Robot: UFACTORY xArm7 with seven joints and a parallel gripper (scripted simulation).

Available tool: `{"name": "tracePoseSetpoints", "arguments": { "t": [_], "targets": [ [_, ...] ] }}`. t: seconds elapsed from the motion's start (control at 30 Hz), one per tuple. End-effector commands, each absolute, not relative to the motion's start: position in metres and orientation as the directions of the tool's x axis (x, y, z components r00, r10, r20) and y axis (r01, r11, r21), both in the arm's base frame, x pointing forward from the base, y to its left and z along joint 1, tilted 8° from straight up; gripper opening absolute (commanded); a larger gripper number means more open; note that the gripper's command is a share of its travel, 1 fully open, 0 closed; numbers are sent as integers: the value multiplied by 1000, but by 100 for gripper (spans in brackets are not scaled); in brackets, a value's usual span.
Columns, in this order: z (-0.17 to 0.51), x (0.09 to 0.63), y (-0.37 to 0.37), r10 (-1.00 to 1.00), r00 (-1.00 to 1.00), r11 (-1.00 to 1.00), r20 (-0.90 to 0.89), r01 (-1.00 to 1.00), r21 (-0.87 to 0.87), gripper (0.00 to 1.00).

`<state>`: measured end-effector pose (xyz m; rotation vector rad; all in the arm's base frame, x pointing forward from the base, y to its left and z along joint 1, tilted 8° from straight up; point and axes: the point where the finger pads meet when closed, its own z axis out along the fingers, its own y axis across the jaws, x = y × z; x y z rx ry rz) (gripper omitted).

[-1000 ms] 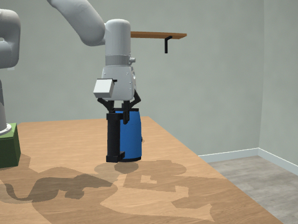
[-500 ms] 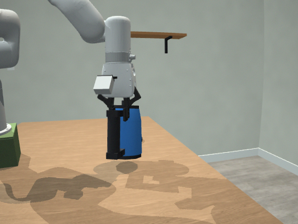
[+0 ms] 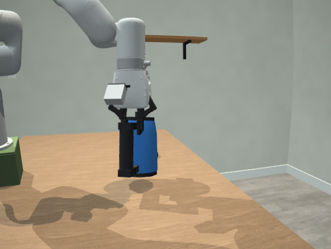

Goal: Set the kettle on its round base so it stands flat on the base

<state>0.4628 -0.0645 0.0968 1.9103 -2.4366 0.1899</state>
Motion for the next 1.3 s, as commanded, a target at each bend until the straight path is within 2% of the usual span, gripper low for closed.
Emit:
{"name": "tracePoseSetpoints", "arguments": {
  "t": [0.0,1.27],
  "targets": [
    [99,464,-64,-965,-241,234,106,-969,-77,0],
    [109,466,-55,-965,-241,234,106,-969,-77,0]
  ]
}}
